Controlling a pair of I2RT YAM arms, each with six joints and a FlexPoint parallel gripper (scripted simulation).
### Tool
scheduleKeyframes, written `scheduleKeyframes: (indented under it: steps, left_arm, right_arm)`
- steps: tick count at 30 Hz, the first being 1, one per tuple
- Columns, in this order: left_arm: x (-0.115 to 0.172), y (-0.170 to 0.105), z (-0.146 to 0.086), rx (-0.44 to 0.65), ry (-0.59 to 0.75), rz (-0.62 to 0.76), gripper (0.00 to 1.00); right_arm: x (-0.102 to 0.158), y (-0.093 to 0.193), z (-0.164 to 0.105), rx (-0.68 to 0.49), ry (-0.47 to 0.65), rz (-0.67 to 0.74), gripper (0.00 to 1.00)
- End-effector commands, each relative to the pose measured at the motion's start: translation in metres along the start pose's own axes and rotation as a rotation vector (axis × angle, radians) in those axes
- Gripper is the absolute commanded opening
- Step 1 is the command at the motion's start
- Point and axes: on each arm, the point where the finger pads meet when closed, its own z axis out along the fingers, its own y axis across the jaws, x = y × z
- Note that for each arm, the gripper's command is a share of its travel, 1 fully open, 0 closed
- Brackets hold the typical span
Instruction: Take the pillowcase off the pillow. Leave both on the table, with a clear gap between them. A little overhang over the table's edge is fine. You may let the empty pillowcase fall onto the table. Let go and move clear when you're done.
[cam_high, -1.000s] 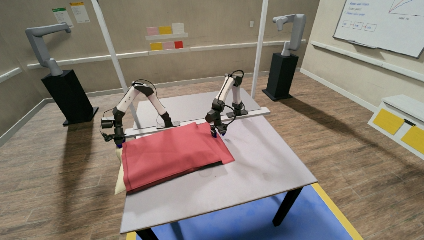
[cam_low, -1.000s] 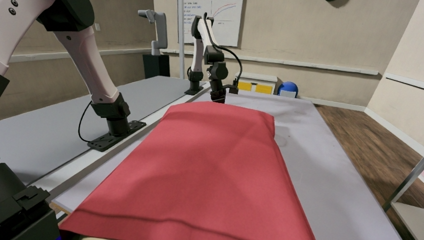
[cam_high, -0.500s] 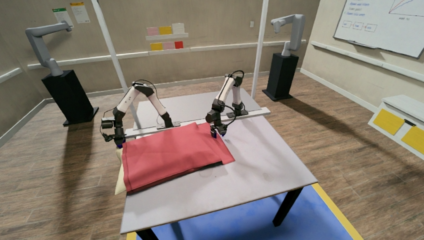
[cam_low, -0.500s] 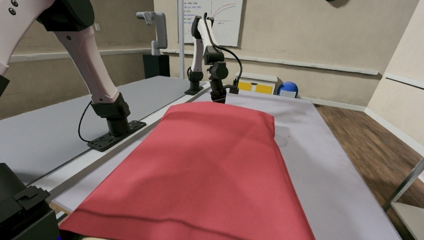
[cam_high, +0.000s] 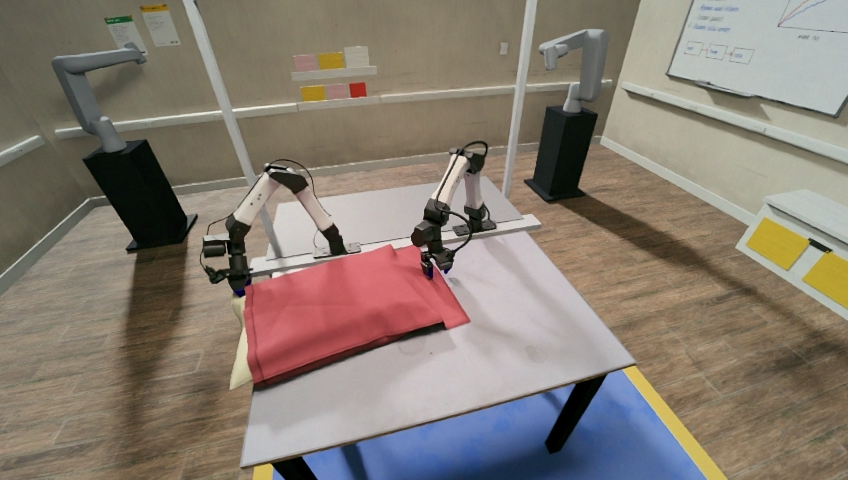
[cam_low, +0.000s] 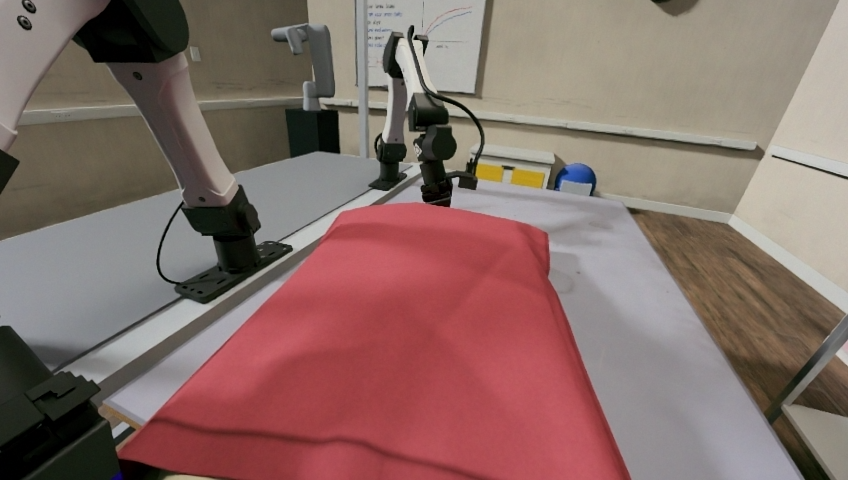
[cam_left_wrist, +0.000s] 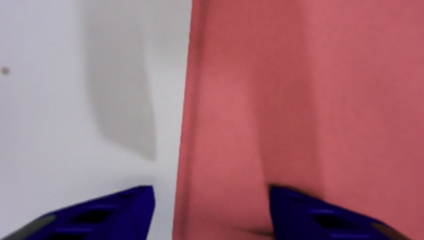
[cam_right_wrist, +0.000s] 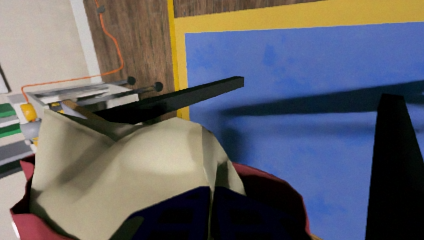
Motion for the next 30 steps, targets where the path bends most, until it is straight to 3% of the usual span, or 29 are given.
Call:
scheduleKeyframes:
  steps: [1, 20, 30]
  left_arm:
    - [-0.001, -0.003, 0.001, 0.011, -0.006, -0.010, 0.60]
    - [0.005, 0.002, 0.011, -0.008, 0.005, -0.004, 0.60]
    - [-0.001, -0.005, 0.005, 0.019, -0.010, -0.015, 0.60]
  right_arm:
    - [-0.005, 0.012, 0.000, -0.031, -0.028, -0.051, 0.00]
    - [-0.005, 0.012, 0.000, -0.031, -0.028, -0.051, 0.00]
    - [-0.005, 0.012, 0.000, -0.031, -0.028, -0.051, 0.00]
